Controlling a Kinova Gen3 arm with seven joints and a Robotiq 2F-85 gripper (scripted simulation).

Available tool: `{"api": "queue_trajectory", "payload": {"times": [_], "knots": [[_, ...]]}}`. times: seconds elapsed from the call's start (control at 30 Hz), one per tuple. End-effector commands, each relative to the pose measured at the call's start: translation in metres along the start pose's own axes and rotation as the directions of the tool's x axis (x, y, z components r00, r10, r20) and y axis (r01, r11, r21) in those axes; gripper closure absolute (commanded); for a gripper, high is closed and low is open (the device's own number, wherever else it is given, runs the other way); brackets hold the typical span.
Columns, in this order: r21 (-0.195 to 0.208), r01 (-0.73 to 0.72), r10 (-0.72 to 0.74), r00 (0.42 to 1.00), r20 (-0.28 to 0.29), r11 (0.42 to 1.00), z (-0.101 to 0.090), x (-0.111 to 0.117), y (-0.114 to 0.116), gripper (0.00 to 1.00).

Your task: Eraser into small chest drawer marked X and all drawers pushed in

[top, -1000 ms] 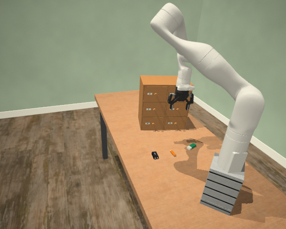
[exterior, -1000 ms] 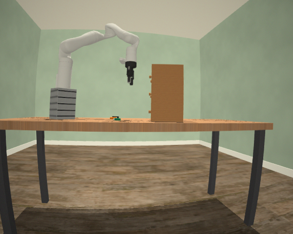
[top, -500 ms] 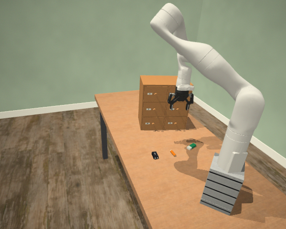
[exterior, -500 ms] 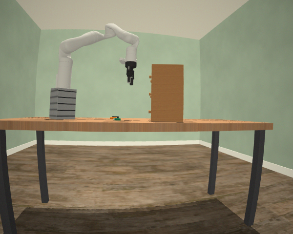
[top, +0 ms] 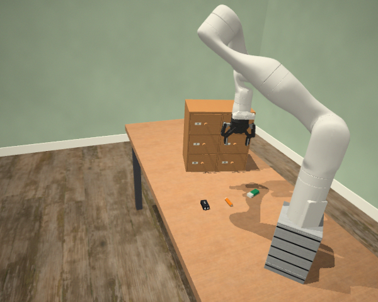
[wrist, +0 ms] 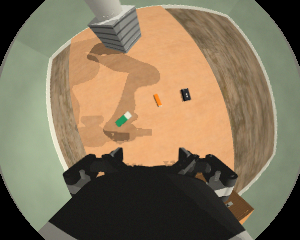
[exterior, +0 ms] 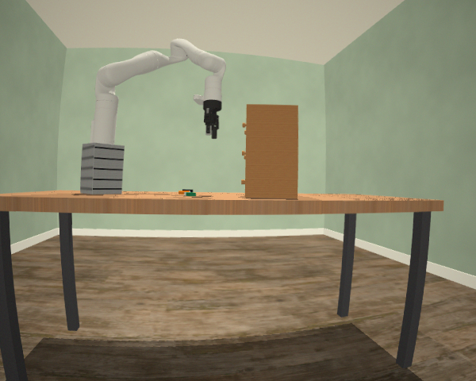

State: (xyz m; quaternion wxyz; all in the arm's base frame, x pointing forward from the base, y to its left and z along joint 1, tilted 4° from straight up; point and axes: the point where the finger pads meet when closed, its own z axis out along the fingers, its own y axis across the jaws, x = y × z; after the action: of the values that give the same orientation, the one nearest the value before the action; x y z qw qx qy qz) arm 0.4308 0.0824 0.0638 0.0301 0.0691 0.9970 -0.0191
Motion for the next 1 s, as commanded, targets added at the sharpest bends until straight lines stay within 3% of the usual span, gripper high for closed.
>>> {"api": "queue_trajectory", "payload": {"times": [0.0,0.57,0.97], "knots": [[0.001,-0.001,0.001,1.0,0.001,1.0,0.0,0.0,0.001,0.0],[0.001,-0.178,0.178,0.984,0.001,0.984,0.0,0.004,0.009,0.0],[0.0,-0.389,0.389,0.921,0.001,0.921,0.0,0.01,0.02,0.0]]}}
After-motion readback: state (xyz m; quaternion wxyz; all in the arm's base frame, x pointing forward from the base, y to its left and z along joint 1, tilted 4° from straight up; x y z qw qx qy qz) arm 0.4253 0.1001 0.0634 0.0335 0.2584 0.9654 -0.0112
